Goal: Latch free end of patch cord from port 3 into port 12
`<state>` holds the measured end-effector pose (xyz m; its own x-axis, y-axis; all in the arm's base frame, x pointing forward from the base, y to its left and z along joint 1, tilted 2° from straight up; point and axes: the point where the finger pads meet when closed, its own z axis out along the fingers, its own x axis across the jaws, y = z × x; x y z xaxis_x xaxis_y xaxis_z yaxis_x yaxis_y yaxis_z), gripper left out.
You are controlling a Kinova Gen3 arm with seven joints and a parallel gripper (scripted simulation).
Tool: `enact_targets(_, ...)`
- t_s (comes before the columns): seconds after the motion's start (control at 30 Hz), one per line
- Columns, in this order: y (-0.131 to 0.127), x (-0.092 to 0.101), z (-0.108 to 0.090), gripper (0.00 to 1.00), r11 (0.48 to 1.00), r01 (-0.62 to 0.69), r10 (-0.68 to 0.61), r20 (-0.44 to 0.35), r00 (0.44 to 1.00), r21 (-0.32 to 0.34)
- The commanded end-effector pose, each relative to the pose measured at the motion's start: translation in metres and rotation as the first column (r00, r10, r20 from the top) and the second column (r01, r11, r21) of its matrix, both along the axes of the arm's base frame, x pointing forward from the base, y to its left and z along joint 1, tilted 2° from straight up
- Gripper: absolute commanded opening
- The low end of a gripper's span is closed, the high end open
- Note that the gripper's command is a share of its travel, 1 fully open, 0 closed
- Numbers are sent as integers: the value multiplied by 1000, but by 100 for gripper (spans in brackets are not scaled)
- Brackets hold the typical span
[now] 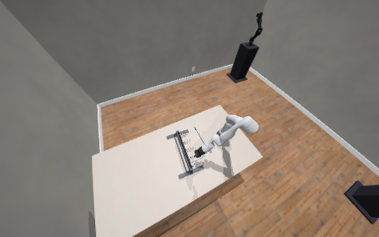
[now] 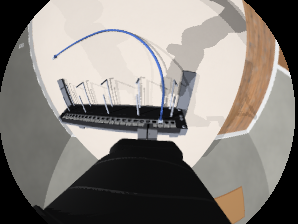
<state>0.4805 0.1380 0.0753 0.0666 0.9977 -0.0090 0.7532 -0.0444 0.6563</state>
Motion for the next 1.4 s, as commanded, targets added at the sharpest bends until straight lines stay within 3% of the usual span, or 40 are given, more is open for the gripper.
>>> enact_targets(0.0,13,-9,14,0,1000,-21,21,9,1000,17)
enact_targets(0.57,14,-46,57,0,1000,-21,21,9,1000,17)
enact_targets(1.37,15,-66,79,0,1000,-21,21,9,1000,17)
